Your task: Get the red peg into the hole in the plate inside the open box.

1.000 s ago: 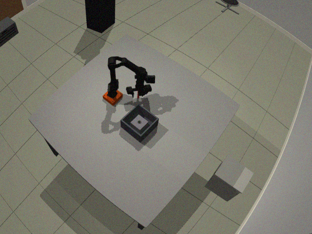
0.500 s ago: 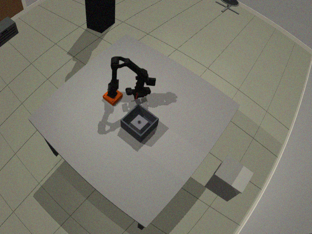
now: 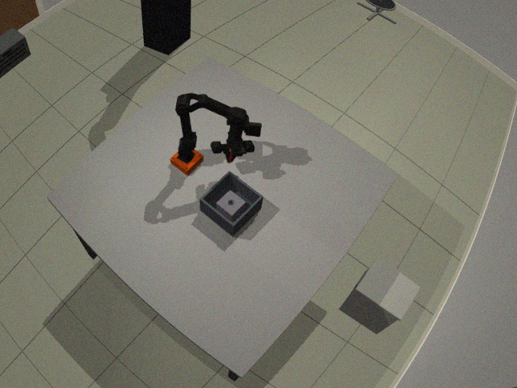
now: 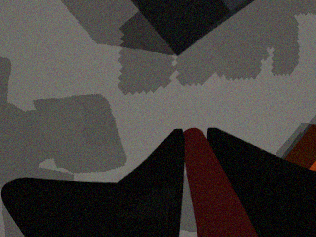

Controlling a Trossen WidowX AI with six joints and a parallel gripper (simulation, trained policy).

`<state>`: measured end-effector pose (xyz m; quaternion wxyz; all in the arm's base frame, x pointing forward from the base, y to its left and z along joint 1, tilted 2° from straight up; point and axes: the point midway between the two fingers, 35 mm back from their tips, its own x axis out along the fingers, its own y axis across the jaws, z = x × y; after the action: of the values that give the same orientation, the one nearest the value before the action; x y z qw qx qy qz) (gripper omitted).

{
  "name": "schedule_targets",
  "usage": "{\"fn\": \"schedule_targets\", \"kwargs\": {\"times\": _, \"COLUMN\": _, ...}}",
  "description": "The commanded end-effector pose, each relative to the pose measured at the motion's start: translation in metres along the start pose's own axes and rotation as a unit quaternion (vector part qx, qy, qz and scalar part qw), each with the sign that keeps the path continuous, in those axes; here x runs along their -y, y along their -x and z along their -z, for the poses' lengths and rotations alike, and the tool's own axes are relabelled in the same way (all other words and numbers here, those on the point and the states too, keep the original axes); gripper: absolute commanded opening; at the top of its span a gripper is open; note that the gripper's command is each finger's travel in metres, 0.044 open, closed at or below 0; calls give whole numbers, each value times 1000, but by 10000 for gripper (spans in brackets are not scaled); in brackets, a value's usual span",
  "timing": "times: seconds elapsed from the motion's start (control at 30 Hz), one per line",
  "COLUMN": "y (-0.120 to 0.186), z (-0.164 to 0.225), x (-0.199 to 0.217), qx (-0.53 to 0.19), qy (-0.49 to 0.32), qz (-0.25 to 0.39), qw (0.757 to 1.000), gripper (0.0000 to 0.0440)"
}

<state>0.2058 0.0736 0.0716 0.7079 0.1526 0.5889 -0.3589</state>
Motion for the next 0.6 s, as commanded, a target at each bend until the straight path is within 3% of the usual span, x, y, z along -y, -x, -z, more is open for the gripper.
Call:
{"fn": "schedule_targets", "kwargs": {"times": 0.0, "y": 16, "z": -18, "x": 2, "qx": 16, "qy": -17, "qz": -7, "qw": 1000, "gripper": 0}}
{"fn": "schedule_targets", "kwargs": {"times": 0.57, "y": 24, "z": -96, "x": 21, "qx": 53, "qy": -125, "qz": -6, "qw": 991, "gripper": 0}}
